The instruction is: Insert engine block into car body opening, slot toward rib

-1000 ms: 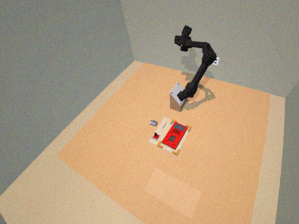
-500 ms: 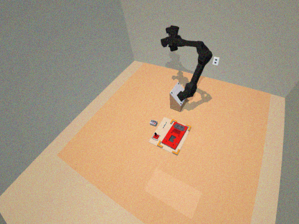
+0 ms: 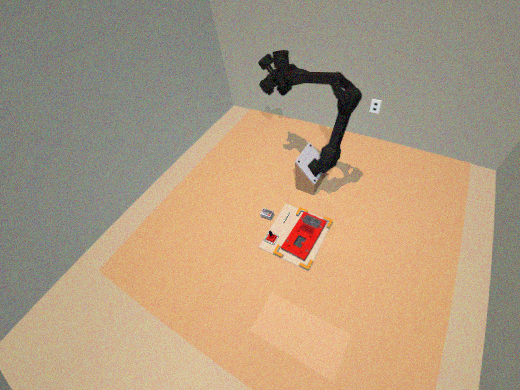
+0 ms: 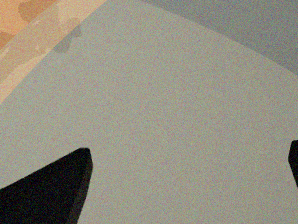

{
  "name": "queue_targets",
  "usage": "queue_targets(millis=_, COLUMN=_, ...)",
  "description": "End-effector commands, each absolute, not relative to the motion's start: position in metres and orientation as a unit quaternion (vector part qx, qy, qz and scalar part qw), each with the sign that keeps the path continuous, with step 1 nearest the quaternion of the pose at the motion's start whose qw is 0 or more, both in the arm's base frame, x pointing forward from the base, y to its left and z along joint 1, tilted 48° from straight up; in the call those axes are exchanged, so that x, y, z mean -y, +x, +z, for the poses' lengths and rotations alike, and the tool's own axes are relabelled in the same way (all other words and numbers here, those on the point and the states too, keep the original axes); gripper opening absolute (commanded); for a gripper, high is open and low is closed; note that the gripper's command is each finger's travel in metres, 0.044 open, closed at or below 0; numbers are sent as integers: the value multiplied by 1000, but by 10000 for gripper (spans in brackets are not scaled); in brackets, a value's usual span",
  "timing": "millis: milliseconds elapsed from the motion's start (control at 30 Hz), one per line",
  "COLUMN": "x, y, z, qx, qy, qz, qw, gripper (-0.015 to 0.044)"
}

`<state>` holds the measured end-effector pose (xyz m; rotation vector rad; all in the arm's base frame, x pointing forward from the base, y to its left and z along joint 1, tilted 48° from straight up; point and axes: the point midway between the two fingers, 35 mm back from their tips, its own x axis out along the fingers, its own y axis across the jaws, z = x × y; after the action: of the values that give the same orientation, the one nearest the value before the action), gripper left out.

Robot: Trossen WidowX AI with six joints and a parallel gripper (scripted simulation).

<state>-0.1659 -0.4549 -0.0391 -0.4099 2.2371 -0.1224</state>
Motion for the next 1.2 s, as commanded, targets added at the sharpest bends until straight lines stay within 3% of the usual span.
queue_targets(millis=0, x=457, y=-132, z=-50, qx=-873, qy=-195, qz=-7, qw=447, gripper=440)
queue_targets(millis=567, x=427, y=32, z=-89, qx=-744, qy=-323, qz=197, qw=551, gripper=440)
queue_targets(millis=1167, x=317, y=180, z=-107, qx=-548, qy=-393, qz=413, qw=612, gripper=440)
